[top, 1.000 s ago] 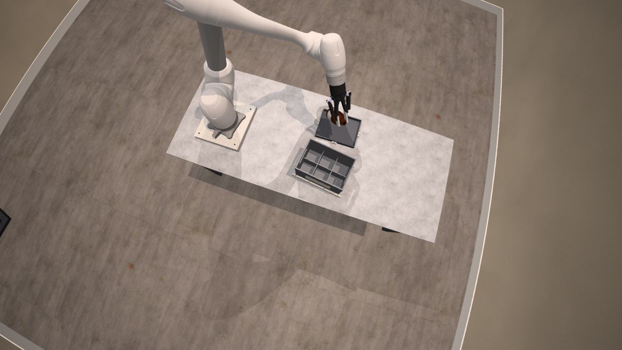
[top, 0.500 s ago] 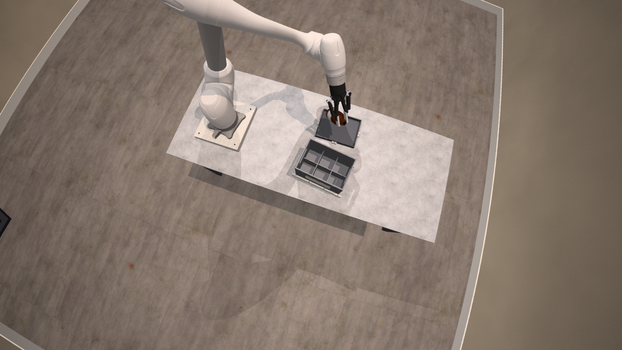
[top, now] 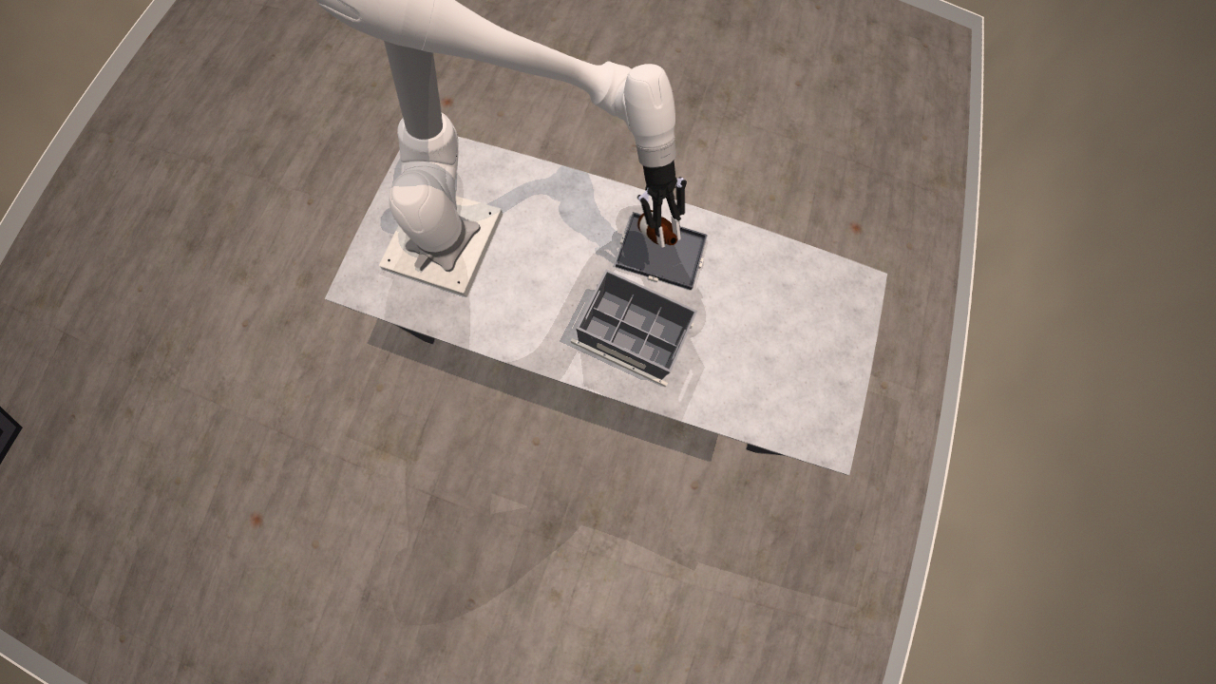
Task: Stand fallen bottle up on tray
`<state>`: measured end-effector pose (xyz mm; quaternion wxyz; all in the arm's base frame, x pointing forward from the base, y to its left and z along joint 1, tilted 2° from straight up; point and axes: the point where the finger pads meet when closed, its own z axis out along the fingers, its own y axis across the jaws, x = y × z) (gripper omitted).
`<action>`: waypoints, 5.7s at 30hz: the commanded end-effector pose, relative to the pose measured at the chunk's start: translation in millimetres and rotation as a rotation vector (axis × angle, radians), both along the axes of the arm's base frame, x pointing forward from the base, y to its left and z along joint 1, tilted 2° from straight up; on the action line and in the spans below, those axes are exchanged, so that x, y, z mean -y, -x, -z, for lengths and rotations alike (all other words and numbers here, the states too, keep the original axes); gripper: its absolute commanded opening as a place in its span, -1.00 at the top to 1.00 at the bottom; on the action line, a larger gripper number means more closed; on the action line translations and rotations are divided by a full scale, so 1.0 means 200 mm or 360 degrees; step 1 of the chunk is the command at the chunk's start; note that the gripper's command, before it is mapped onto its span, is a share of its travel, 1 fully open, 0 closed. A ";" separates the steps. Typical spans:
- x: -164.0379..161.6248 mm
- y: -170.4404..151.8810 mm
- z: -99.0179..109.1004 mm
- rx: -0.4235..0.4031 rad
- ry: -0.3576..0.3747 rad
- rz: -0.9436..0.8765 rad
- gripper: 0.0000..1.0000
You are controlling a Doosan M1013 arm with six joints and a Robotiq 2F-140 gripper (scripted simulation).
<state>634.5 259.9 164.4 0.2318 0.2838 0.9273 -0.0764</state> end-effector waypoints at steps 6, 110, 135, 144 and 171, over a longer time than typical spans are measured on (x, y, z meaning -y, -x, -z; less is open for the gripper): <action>0.01 0.01 0.01 0.0050 0.0043 -0.0003 0.80; -0.01 0.02 0.02 0.0424 0.0295 -0.0009 0.80; -0.01 0.02 0.02 0.0449 0.0307 -0.0012 0.80; -0.01 0.02 0.02 0.0449 0.0307 -0.0012 0.80; -0.01 0.02 0.03 0.0473 0.0330 -0.0009 0.80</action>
